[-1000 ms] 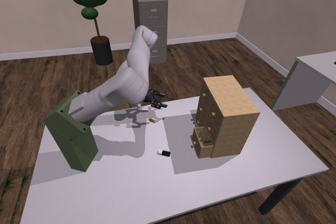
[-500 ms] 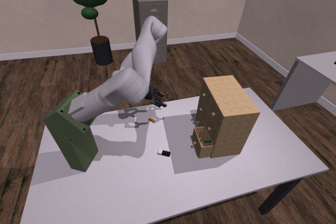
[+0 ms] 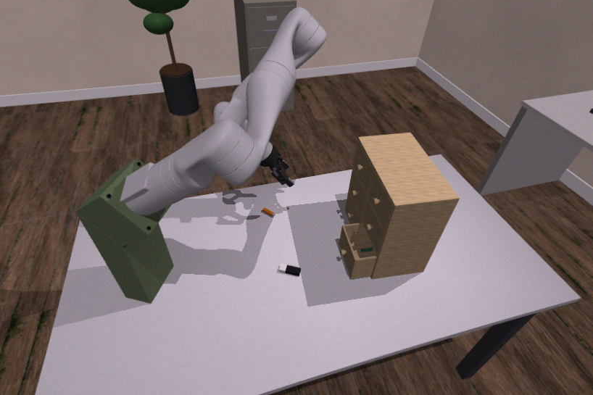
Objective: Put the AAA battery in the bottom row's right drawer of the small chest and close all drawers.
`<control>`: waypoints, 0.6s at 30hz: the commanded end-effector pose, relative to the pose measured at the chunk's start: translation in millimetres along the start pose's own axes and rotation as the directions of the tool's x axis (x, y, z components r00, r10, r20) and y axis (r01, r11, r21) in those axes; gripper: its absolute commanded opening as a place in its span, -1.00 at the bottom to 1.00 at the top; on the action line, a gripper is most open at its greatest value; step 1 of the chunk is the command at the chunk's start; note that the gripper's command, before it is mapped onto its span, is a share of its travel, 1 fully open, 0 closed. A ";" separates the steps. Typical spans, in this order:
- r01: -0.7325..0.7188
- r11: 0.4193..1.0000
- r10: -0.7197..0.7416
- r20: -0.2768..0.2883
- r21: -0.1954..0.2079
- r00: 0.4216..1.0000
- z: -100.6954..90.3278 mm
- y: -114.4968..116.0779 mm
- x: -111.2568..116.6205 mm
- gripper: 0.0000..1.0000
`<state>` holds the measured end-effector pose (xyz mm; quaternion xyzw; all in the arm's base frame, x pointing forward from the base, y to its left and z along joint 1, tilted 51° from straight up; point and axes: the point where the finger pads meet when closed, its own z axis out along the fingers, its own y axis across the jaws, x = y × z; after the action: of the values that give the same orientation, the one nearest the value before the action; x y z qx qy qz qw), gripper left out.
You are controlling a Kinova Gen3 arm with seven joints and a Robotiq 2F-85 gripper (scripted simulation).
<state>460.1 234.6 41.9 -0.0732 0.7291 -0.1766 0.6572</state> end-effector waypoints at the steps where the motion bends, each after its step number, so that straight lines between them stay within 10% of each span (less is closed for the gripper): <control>1: -0.038 0.999 0.038 -0.041 0.002 0.998 -0.7 0.6 -16.7 1.00; 18: -0.037 0.999 0.036 -0.324 0.002 0.945 -8.3 0.4 -22.4 1.00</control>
<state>450.7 239.3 50.8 -0.0453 0.8242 -0.1841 0.5335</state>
